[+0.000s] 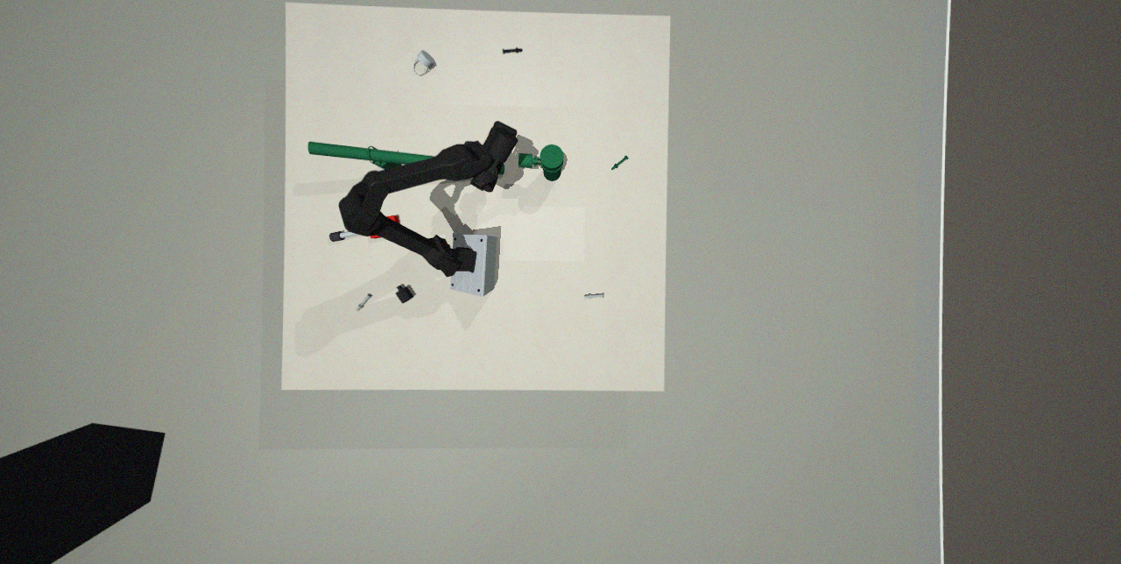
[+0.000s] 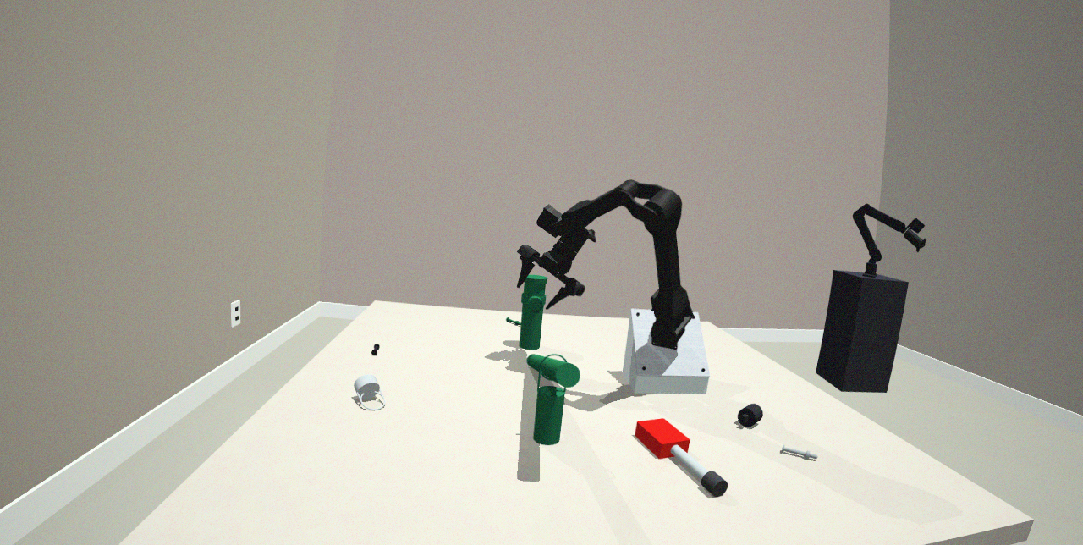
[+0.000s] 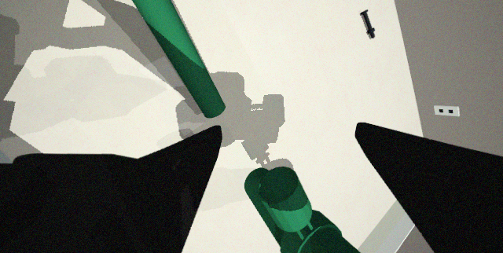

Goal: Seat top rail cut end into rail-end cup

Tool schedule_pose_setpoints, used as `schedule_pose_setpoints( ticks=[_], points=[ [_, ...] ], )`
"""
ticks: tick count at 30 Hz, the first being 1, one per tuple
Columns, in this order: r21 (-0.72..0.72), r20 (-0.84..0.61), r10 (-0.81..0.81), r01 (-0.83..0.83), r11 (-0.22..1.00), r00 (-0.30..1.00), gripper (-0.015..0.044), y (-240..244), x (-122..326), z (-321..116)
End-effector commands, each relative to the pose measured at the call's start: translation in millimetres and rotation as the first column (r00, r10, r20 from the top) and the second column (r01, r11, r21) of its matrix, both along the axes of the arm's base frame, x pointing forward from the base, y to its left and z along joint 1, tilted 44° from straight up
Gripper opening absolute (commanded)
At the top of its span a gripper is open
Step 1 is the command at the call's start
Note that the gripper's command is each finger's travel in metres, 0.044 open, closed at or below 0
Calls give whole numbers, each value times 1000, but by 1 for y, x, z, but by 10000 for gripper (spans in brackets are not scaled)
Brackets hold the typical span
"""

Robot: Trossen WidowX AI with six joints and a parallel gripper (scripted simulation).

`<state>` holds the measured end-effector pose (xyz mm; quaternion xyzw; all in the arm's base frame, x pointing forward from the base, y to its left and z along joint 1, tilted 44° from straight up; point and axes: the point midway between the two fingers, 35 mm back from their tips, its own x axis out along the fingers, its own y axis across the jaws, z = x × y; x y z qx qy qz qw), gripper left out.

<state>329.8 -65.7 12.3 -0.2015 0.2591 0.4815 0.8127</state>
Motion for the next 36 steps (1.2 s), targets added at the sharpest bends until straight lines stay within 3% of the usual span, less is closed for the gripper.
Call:
schedule_pose_setpoints(
  ticks=[1,5,9,27,30,36],
  points=[
    [145,-353,-260,327,934,899,440,5,-6,51],
    [163,-621,-372,577,800,690,440,12,-17,88],
    [132,-752,-392,704,698,530,440,18,-25,109],
    [112,-787,-388,728,676,480,440,21,-25,109],
    [29,-874,-365,785,619,320,440,32,-22,105],
    [-317,-939,-270,836,447,-212,440,66,-18,91]
  ],
)
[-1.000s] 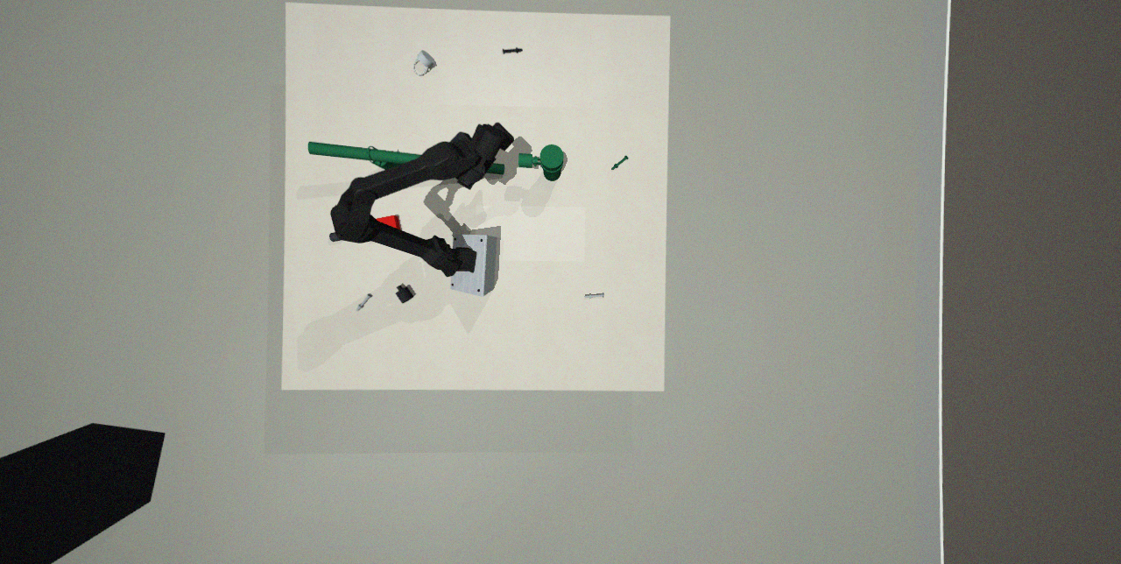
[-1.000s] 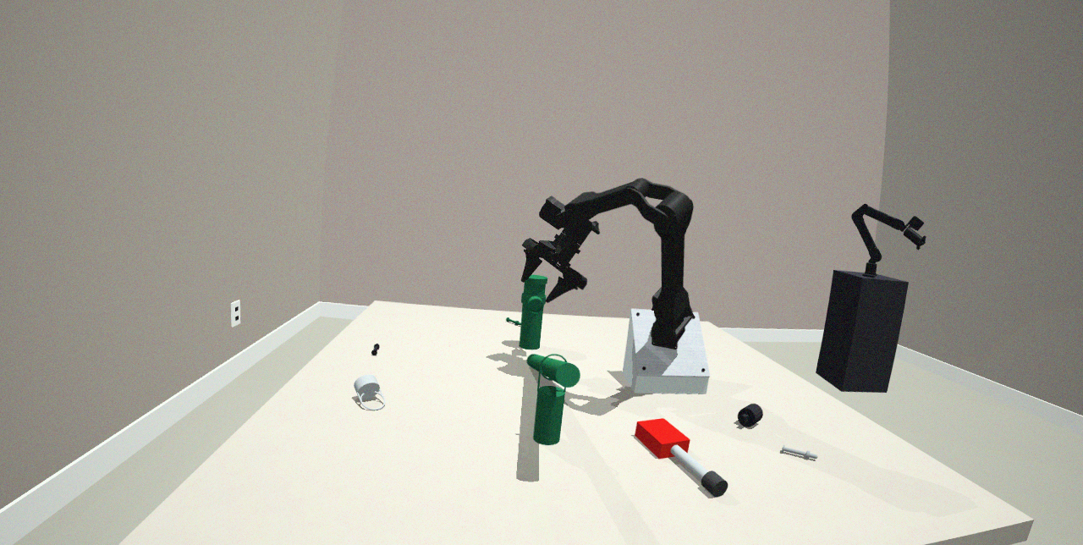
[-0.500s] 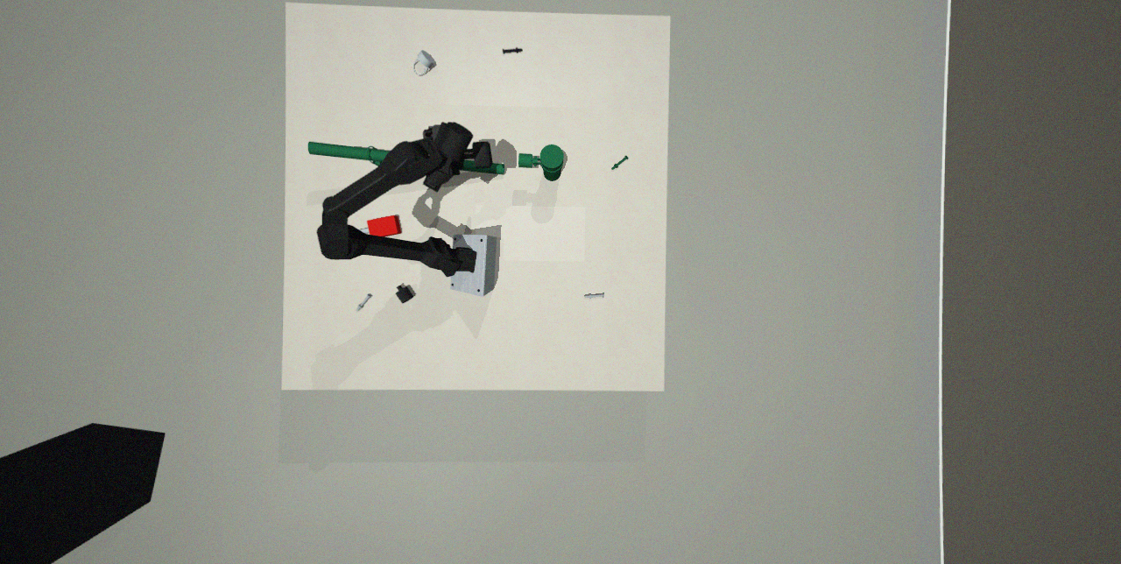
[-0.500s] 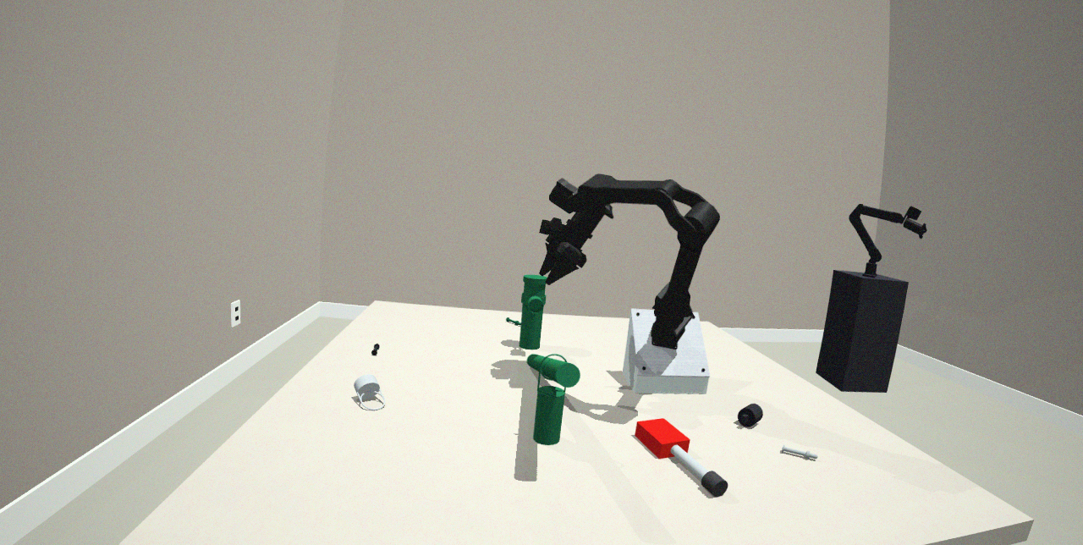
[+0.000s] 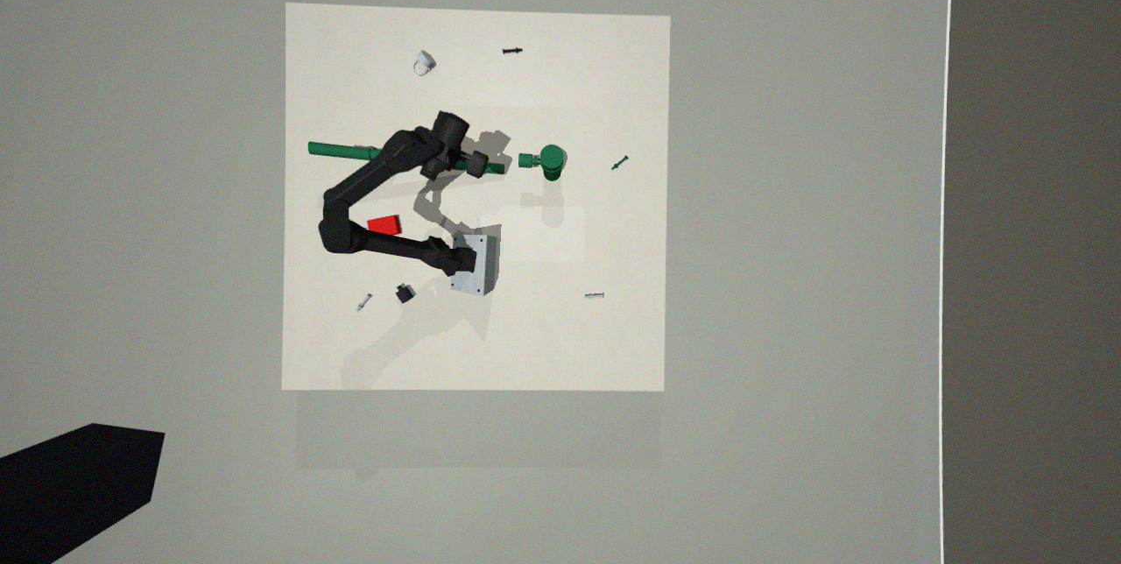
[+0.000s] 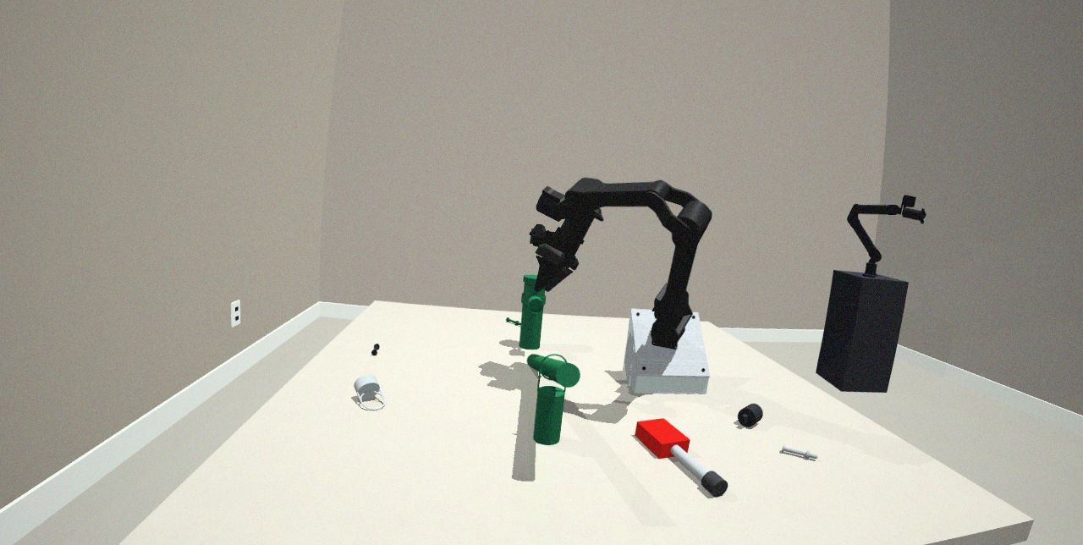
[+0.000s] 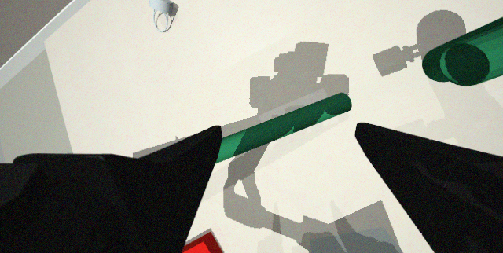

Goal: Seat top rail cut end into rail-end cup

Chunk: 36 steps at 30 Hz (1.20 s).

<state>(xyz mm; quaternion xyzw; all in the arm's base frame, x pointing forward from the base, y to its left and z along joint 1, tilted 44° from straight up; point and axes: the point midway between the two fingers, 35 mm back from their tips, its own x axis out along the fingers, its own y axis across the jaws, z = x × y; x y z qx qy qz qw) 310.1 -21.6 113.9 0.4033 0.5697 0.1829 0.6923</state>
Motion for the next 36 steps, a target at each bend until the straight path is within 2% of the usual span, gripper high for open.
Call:
schedule_pose_setpoints(
  ticks=[1,6,10,27,36],
  points=[
    [28,-406,-165,193,981,899,440,27,2,-13],
    [-94,-727,-328,386,918,604,440,56,1,-25],
    [-245,-838,-429,468,849,338,440,74,-2,-32],
    [-254,-841,-433,471,845,324,440,75,-2,-32],
    [-252,-842,-432,471,845,324,440,99,-5,-57]
  ],
)
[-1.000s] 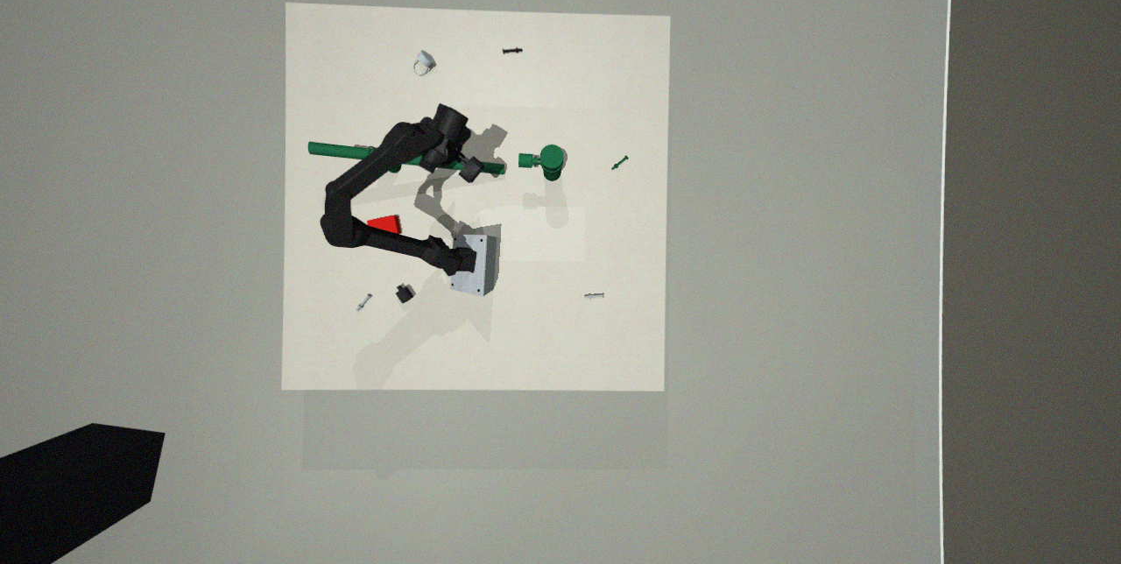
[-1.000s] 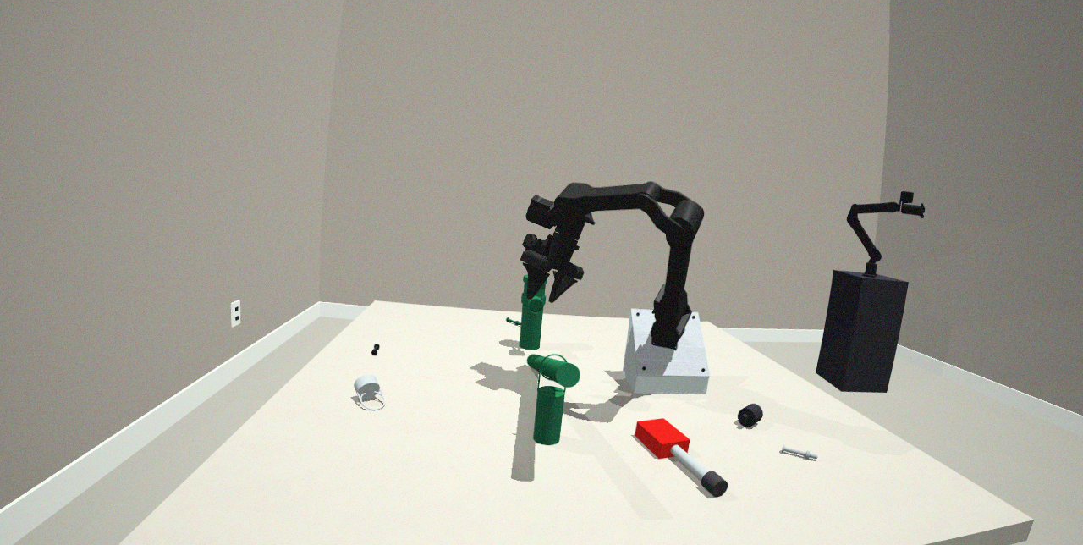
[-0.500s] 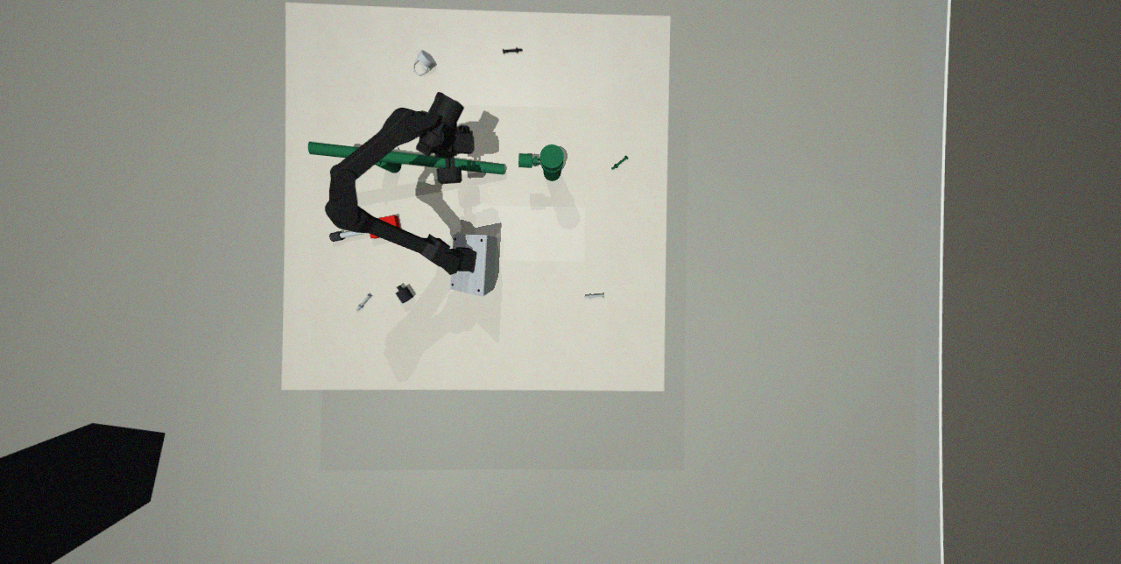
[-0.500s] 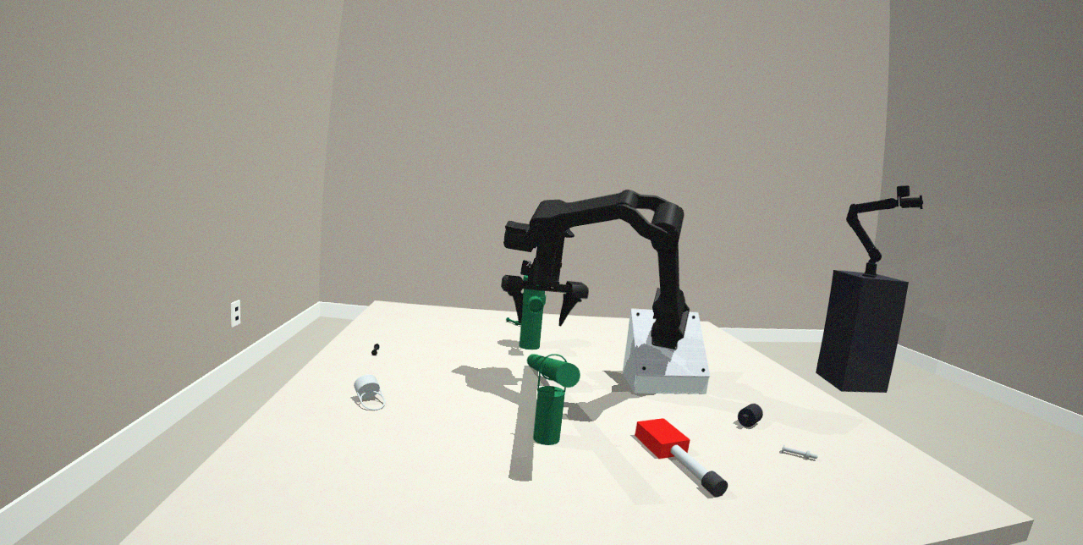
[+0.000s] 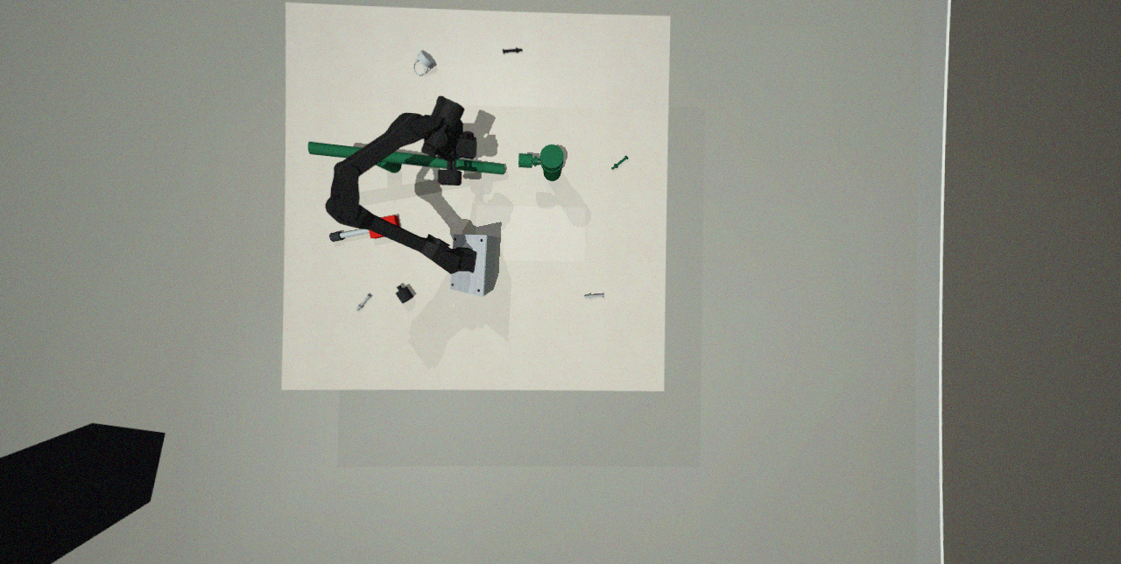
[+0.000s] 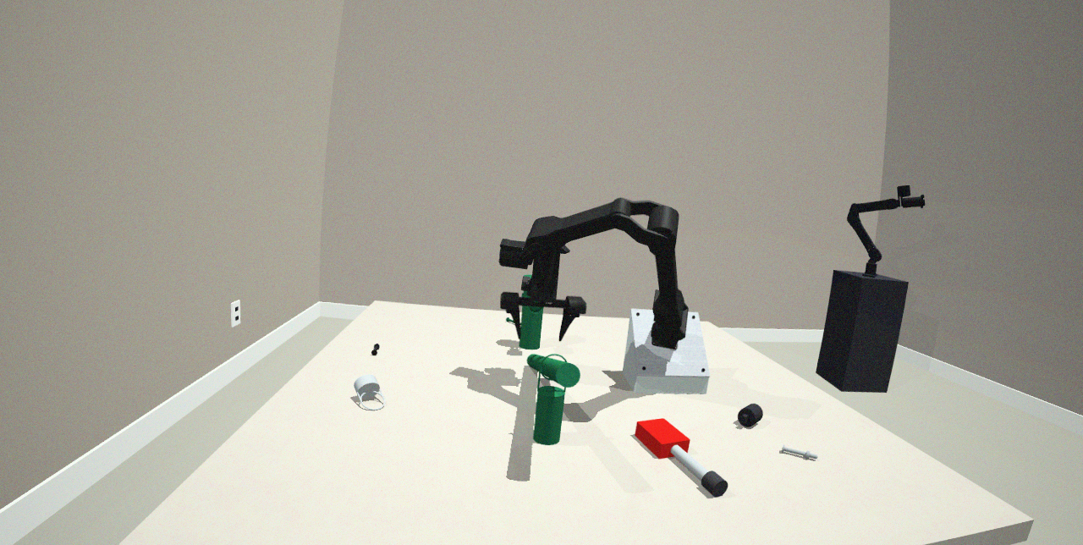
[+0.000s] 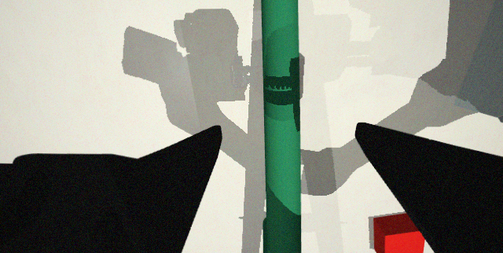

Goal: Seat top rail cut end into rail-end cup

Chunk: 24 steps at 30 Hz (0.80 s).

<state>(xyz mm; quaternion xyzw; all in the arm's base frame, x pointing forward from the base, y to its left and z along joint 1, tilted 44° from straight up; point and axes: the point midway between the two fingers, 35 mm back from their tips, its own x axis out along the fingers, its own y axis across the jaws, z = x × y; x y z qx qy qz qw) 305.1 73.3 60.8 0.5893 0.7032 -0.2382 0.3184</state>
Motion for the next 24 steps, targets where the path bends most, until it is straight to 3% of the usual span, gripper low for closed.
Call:
schedule_pose_setpoints(
  ticks=[1,24],
  points=[
    [5,-2,-9,9,1000,1000,440,5,-1,-5],
    [5,-2,-8,8,1000,1000,440,30,-3,-33]
  ],
)
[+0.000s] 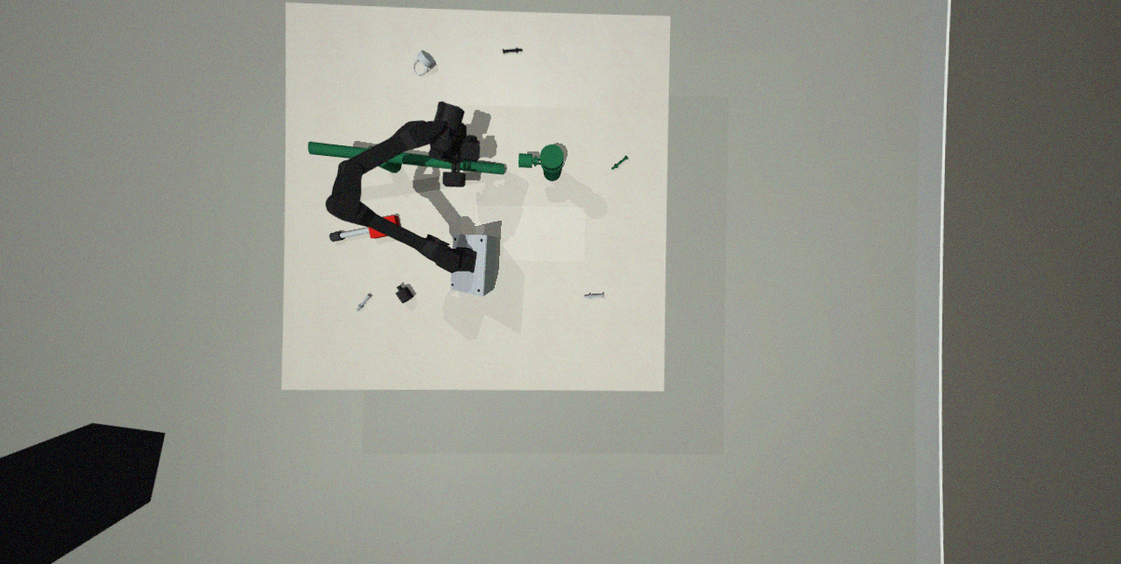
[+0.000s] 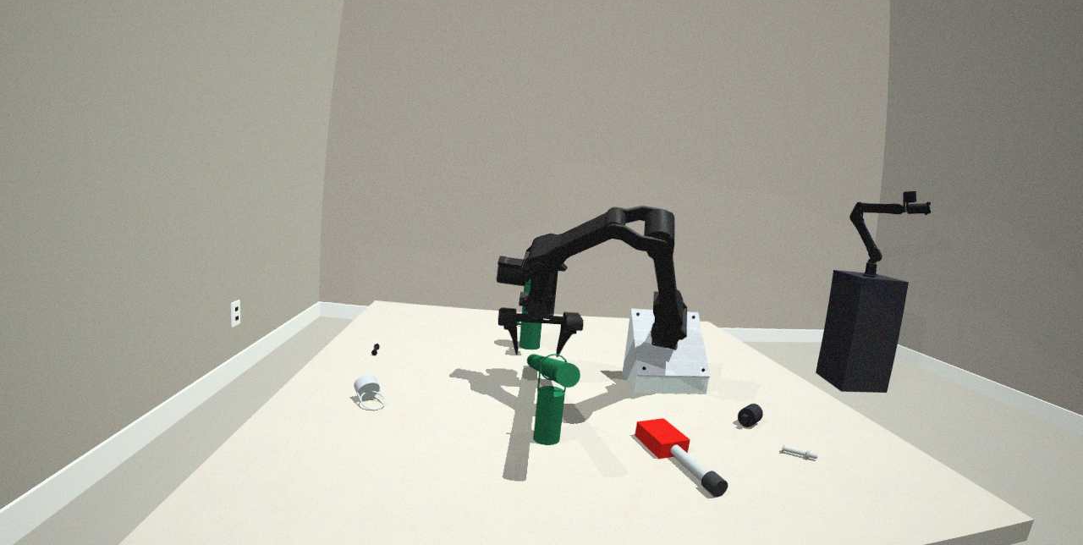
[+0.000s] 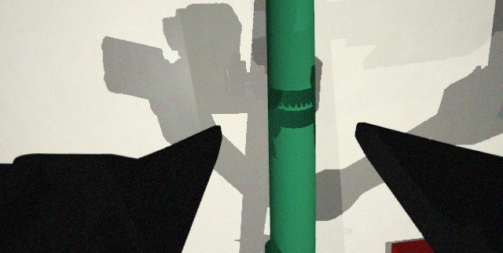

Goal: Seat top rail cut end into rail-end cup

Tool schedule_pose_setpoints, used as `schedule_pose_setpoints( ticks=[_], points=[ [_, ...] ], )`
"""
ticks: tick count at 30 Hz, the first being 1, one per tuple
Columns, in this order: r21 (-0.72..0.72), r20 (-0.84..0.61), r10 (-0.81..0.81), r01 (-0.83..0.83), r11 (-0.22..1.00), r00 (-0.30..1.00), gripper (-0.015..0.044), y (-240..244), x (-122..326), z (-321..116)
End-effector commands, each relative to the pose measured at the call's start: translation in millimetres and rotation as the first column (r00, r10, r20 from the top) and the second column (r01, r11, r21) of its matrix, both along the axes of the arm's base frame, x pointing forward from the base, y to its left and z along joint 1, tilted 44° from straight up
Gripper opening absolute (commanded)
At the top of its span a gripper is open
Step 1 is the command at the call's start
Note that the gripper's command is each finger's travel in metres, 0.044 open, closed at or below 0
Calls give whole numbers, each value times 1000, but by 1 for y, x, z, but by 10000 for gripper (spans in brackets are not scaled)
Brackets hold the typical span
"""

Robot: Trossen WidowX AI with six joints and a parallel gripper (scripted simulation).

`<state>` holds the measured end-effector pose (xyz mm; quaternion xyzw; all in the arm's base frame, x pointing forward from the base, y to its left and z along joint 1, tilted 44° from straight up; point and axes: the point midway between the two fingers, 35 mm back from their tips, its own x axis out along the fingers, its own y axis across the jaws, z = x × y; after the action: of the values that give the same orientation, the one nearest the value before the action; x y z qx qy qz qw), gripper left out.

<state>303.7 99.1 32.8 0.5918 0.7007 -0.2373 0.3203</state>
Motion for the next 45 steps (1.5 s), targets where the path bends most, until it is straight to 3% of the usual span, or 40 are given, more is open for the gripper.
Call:
schedule_pose_setpoints(
  ticks=[1,24,34,43,45],
  points=[
    [5,-8,-3,3,1000,1000,440,6,-2,-6],
    [9,-9,-4,4,1000,1000,440,30,-7,-30],
    [9,-9,-4,4,1000,1000,177,30,-7,-30],
    [9,-9,-4,4,1000,1000,118,30,-7,-30],
    [9,-9,-4,4,1000,1000,65,29,-7,-29]
  ],
)
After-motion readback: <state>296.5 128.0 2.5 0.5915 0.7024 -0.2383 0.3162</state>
